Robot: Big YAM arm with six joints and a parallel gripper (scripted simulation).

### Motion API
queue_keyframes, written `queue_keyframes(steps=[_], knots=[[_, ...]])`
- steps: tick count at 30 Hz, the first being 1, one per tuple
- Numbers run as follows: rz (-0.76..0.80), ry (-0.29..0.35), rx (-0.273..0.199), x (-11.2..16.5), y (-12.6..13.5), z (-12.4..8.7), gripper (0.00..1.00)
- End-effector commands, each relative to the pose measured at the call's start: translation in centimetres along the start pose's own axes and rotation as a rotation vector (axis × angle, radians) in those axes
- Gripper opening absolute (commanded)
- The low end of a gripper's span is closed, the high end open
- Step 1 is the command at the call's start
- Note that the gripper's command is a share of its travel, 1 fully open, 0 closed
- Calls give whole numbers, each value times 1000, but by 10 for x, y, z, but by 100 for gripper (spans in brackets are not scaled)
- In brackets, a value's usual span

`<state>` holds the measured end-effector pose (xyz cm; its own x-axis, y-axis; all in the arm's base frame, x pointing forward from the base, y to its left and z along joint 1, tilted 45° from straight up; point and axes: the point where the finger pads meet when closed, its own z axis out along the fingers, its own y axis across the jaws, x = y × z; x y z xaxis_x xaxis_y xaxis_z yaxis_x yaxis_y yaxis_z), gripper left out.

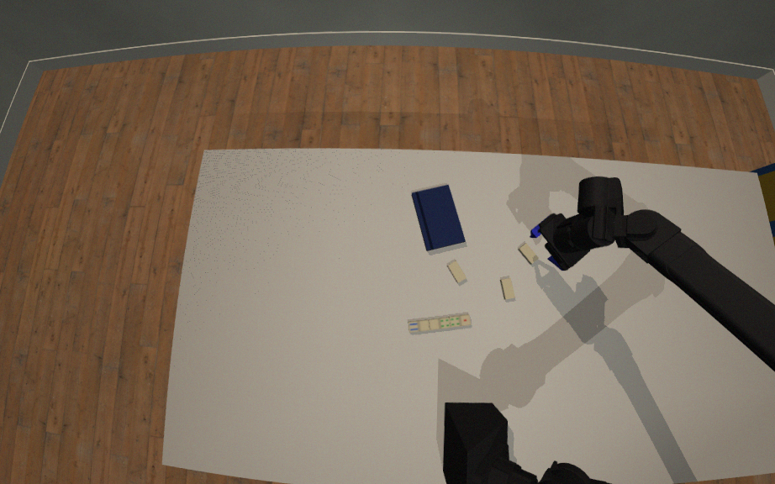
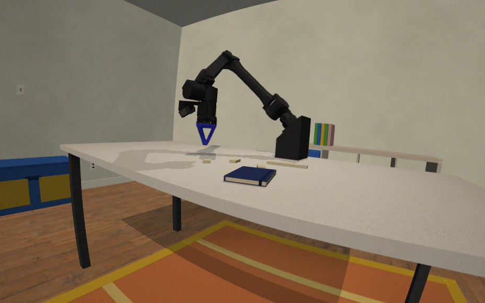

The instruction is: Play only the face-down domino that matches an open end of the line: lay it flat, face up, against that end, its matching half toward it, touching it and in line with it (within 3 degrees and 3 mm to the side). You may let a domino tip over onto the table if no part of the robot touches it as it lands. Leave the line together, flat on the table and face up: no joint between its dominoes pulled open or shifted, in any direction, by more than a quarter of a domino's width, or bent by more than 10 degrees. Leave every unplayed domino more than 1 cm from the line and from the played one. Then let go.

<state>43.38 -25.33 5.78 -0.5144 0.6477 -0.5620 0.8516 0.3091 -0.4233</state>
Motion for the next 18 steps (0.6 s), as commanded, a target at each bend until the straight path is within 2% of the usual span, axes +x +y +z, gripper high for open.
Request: queue_keyframes(steps=[1, 7, 8, 18], knots=[[-1, 3, 5, -10, -1, 21, 70], [-1, 3, 5, -10, -1, 21, 70], [0, 9, 12, -3, -3, 19, 70], [-13, 2, 3, -5, -3, 43, 70]])
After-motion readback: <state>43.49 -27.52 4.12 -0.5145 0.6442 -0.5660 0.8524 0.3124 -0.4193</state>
